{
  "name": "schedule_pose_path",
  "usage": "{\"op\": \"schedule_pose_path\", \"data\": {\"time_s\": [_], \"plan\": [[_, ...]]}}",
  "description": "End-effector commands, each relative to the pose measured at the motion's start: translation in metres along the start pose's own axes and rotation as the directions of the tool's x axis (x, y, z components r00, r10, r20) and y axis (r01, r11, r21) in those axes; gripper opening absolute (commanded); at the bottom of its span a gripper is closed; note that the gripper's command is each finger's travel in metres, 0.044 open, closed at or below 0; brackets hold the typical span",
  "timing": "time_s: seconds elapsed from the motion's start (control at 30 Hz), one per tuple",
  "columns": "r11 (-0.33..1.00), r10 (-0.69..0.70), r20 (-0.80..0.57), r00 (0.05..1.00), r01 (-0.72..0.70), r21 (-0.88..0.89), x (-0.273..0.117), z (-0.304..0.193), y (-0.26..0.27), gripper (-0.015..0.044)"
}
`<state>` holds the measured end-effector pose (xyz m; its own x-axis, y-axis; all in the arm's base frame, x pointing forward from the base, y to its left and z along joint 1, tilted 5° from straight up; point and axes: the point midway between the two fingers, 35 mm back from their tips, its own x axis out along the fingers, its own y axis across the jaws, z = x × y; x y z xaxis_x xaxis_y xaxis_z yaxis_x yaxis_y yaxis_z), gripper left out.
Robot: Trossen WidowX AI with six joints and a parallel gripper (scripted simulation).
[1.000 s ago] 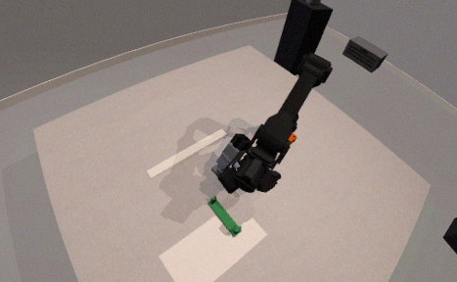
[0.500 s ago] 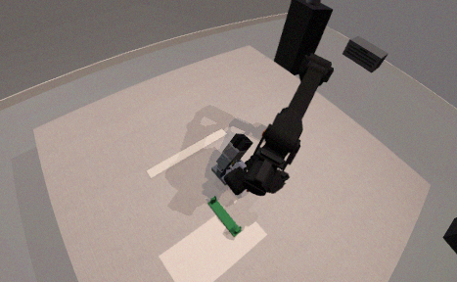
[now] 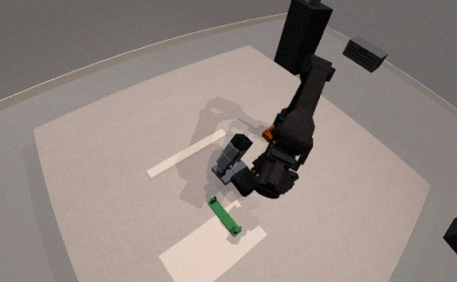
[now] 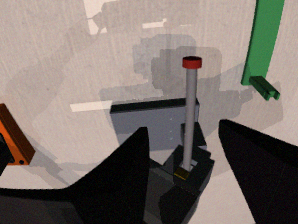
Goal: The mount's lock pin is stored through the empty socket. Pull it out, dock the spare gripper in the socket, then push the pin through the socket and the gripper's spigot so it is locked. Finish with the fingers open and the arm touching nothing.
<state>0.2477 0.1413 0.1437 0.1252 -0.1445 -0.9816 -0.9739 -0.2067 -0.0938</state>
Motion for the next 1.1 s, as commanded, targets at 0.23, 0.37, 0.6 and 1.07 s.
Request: {"op": "schedule_pose_path", "data": {"time_s": [0.23,0.37,0.6,1.07], "plan": [[1.0,0.003,-0.001,1.0,-0.003,-0.004,-0.012,0.005,0.001,0.0253],[1.0,0.003,-0.001,1.0,-0.003,-0.004,-0.012,0.005,0.001,0.0358],[1.0,0.003,-0.001,1.0,-0.003,-0.004,-0.012,0.005,0.001,0.044],[1.0,0.003,-0.001,1.0,-0.003,-0.004,-0.012,0.005,0.001,0.044]]}}
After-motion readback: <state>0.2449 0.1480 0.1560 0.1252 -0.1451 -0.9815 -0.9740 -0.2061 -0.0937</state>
